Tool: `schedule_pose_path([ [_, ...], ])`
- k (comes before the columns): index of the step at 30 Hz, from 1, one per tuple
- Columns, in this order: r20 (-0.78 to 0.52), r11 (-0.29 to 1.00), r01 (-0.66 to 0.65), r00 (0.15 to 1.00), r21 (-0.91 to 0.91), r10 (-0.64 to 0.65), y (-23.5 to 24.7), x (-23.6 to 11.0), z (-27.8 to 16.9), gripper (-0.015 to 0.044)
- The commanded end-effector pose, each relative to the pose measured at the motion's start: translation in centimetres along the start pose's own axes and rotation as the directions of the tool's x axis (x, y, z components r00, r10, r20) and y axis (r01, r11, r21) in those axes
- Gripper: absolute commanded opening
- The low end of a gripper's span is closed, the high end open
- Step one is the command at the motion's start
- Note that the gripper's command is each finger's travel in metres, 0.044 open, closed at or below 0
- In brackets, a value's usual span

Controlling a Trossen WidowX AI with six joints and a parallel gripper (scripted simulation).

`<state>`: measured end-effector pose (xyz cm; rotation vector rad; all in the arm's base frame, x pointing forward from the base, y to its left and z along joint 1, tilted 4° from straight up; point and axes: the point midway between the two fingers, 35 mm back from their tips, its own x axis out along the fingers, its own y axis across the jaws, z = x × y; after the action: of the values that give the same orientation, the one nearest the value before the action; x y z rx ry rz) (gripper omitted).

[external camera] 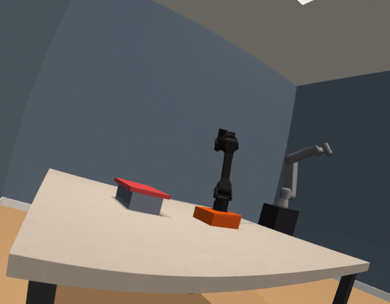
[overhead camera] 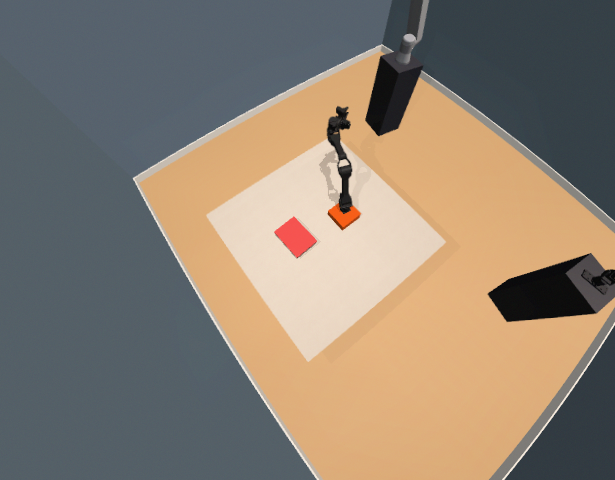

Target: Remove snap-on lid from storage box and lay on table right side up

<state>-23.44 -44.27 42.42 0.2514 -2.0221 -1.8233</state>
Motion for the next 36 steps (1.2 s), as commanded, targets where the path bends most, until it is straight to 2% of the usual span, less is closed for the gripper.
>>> schedule_pose_path([
  [1,-0.194,0.999,0.020,0.981,-0.043,-0.028,0.5,-4.7,-3.9,0.0235],
  [3,-0.303,0.997,0.028,0.952,-0.070,-0.048,0.5,-7.6,-5.9,0.0235],
  [6,-0.382,0.996,0.033,0.922,-0.088,-0.064,0.4,-9.9,-7.3,0.0235],
  [13,-0.704,0.985,0.026,0.696,-0.170,-0.140,-0.2,-21.8,-11.6,0.0235],
  [15,-0.729,0.984,0.023,0.669,-0.177,-0.147,-0.3,-23.0,-11.8,0.0235],
  [21,-0.897,0.972,-0.019,0.391,-0.232,-0.207,-1.2,-33.3,-12.1,0.0235],
  [23,-0.931,0.968,-0.038,0.285,-0.247,-0.226,-1.6,-36.8,-11.6,0.0235],
  [25,-0.940,0.967,-0.044,0.250,-0.251,-0.233,-1.7,-37.9,-11.4,0.0235],
  [26,-0.948,0.965,-0.051,0.206,-0.256,-0.241,-1.9,-39.2,-11.0,0.0235],
  [33,-0.938,0.950,-0.123,-0.167,-0.286,-0.304,-3.9,-49.8,-6.2,0.0235],
  [34,-0.936,0.950,-0.126,-0.176,-0.286,-0.305,-3.9,-50.1,-6.1,0.0235],
  [36,-0.916,0.947,-0.146,-0.246,-0.287,-0.316,-4.3,-51.9,-4.9,0.0235],
])
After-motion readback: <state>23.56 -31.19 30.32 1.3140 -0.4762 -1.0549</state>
